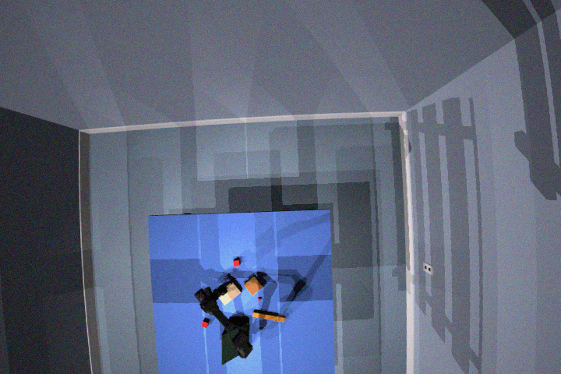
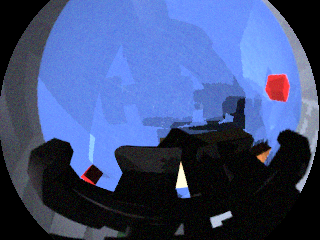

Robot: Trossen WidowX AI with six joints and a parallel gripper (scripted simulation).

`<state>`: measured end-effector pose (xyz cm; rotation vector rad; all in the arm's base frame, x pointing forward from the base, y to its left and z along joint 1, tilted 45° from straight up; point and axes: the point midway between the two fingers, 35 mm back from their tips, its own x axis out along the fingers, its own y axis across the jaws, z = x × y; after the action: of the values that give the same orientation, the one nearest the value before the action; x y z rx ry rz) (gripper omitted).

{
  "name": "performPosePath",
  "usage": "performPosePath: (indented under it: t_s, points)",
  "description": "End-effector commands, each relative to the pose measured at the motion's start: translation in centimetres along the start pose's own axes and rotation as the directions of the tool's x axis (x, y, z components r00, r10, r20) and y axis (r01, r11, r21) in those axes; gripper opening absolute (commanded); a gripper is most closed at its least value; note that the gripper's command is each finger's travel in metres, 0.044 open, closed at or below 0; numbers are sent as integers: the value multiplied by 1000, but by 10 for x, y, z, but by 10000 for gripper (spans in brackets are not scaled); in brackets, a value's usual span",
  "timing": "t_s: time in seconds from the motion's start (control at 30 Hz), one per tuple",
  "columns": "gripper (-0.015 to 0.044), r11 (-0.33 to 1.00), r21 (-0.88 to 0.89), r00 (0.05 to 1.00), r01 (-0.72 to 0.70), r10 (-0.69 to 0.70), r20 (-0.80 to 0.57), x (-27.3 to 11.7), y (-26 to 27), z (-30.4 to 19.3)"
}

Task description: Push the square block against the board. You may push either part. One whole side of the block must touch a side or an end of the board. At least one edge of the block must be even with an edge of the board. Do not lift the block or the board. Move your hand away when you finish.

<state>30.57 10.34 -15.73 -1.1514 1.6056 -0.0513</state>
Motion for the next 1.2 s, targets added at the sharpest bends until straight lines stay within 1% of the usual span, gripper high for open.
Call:
performPosePath:
  t_s: [0.0, 1.03, 1.1, 1.17]
  points:
    - [0, 1000, -3, 1000, 1, -1, -14, 3, -1, -5]
    - [0, 1000, -1, 1000, 1, -1, -10, 4, -1, 45]
    - [0, 1000, 5, 1000, -3, 3, -3, -11, -2, 44]
    - [0, 1000, 0, 1000, -3, 3, -7, -40, -2, 44]
